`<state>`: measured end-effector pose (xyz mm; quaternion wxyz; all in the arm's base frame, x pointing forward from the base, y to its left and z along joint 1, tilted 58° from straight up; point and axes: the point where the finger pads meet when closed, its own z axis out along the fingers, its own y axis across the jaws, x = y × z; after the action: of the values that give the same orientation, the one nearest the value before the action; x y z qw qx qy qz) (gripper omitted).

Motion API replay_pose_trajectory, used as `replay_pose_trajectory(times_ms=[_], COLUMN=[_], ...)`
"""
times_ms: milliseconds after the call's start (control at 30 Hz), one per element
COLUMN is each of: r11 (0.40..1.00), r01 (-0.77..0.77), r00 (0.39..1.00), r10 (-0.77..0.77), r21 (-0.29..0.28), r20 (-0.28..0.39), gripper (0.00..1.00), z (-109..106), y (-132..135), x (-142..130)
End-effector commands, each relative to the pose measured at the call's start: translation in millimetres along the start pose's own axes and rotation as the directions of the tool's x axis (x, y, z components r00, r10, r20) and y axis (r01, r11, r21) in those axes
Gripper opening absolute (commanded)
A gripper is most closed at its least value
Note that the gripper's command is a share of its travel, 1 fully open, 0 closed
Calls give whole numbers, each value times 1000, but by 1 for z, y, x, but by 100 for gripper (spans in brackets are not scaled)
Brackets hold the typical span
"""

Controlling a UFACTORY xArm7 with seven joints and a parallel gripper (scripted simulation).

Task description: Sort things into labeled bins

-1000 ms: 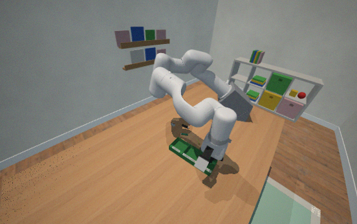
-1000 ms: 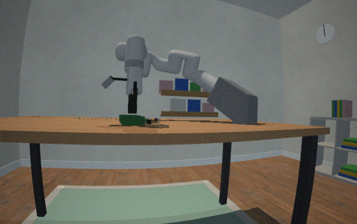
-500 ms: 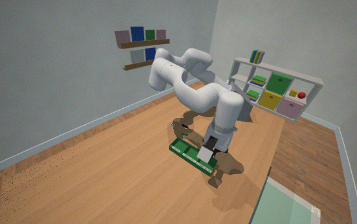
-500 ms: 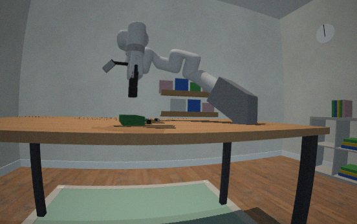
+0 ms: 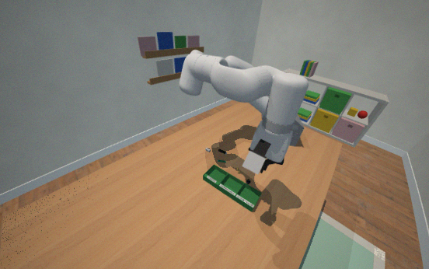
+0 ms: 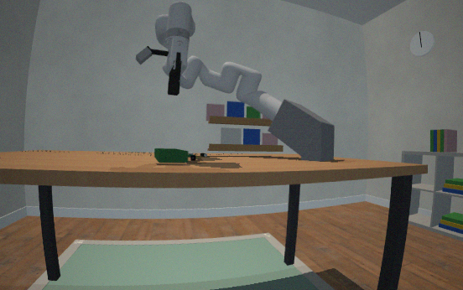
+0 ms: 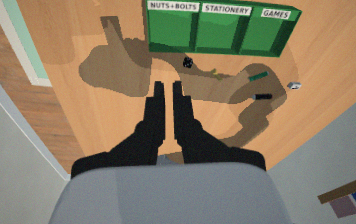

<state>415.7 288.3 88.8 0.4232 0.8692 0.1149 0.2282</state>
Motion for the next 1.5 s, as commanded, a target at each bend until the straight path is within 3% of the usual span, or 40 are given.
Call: replay_pose_trajectory(times_ms=[0, 33, 67, 133, 200, 367, 700, 1467], r11=[1000, 1000, 999, 989, 989, 940, 939, 939], r01=[-1, -1, -51, -150, -150, -341, -344, -344], r00=[1000, 1000, 999, 989, 989, 940, 939, 939], r10=[1, 1, 51, 150, 150, 341, 344, 344], r21=[-3, -3, -3, -4, -4, -4, -4, -4], r20=[2, 2, 2, 2, 2, 1, 1, 1], gripper=[7, 7, 30, 30, 30, 30, 30, 30], z=[-1, -1, 6, 19, 19, 53, 120, 120], y=[1, 1, 3, 7, 7, 17, 38, 37], x=[0, 0, -4, -13, -13, -35, -80, -79])
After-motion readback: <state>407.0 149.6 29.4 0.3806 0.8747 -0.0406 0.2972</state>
